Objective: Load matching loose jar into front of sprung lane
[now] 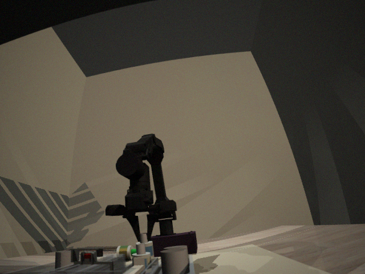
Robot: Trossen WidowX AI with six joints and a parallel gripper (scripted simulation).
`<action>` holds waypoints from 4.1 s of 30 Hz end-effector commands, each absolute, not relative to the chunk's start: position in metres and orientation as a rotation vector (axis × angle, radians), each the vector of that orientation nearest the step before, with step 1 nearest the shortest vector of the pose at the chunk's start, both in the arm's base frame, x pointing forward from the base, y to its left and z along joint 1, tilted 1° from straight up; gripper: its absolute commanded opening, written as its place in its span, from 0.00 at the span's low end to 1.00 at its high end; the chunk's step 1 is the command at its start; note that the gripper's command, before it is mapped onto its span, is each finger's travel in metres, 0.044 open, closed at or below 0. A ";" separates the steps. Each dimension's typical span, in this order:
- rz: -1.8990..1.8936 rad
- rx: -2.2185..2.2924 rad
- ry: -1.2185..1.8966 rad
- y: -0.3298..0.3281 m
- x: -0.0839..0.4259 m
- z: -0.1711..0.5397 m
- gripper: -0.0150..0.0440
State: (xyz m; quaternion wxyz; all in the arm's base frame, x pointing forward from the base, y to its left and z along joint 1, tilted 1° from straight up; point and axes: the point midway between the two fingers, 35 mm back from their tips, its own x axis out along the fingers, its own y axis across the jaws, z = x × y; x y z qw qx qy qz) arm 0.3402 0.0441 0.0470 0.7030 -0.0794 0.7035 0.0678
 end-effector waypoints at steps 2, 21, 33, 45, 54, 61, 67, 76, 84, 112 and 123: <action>0.148 -0.169 1.533 0.046 0.350 0.051 0.25; 0.148 -0.169 1.533 0.046 0.352 0.050 0.25; 0.148 -0.169 1.533 0.046 0.352 0.045 0.25; 0.148 -0.169 1.533 0.046 0.352 0.041 0.25; 0.148 -0.169 1.533 0.046 0.352 0.037 0.25; 0.148 -0.169 1.533 0.046 0.351 0.034 0.25; 0.148 -0.169 1.533 0.046 0.351 0.032 0.25; 0.148 -0.169 1.533 0.046 0.351 0.028 0.25; 0.148 -0.169 1.533 0.046 0.350 0.025 0.25; 0.148 -0.170 1.534 0.045 0.346 0.023 0.25; 0.148 -0.170 1.534 0.044 0.344 0.023 0.25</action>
